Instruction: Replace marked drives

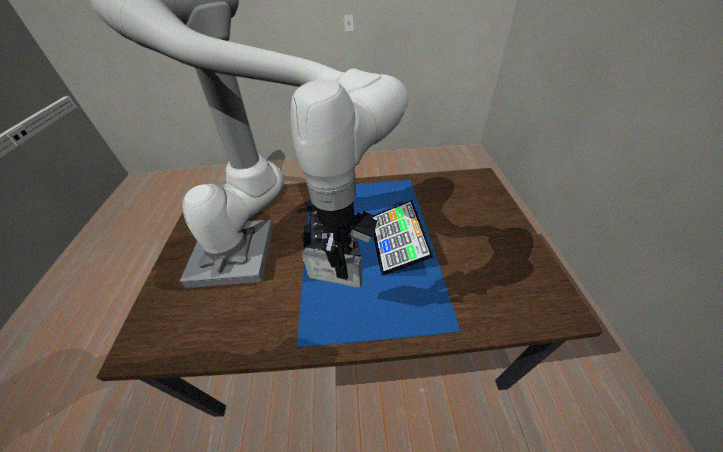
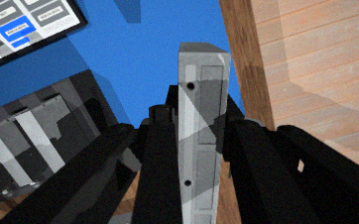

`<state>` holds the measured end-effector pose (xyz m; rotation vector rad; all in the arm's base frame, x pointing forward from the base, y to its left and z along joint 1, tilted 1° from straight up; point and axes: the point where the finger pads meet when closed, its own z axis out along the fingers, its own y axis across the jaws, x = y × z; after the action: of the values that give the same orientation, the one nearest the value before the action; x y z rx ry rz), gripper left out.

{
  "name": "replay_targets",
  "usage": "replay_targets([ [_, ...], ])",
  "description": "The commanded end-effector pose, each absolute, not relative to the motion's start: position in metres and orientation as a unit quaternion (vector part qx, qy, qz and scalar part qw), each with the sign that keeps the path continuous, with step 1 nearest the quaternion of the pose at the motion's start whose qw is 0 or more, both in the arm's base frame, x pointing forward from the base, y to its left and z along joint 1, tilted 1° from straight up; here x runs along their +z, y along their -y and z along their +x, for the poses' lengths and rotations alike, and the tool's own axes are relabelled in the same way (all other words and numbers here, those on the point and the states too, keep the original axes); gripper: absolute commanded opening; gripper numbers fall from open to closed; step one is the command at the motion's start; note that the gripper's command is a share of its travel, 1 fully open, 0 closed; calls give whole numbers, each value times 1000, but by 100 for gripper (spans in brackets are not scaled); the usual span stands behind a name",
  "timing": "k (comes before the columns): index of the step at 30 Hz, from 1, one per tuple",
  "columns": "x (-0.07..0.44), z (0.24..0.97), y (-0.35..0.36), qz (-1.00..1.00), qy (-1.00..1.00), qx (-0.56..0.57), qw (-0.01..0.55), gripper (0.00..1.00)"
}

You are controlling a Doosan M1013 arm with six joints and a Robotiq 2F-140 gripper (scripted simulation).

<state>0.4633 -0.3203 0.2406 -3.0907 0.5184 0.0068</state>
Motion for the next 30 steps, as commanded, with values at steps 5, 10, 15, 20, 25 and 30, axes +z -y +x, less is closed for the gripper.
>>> replay_targets([
  [5, 241, 464, 320, -998, -63, 1, 5, 10],
  [10, 241, 464, 320, -1000, -29, 1, 5, 10],
  [15, 241, 464, 320, -1000, 4, 0, 5, 10],
  [20, 241, 464, 320, -1000, 10, 0, 5, 10],
  [25, 241, 464, 320, -1000, 12, 0, 5, 10],
  [30, 241, 464, 320, -999, 33, 0, 5, 10],
])
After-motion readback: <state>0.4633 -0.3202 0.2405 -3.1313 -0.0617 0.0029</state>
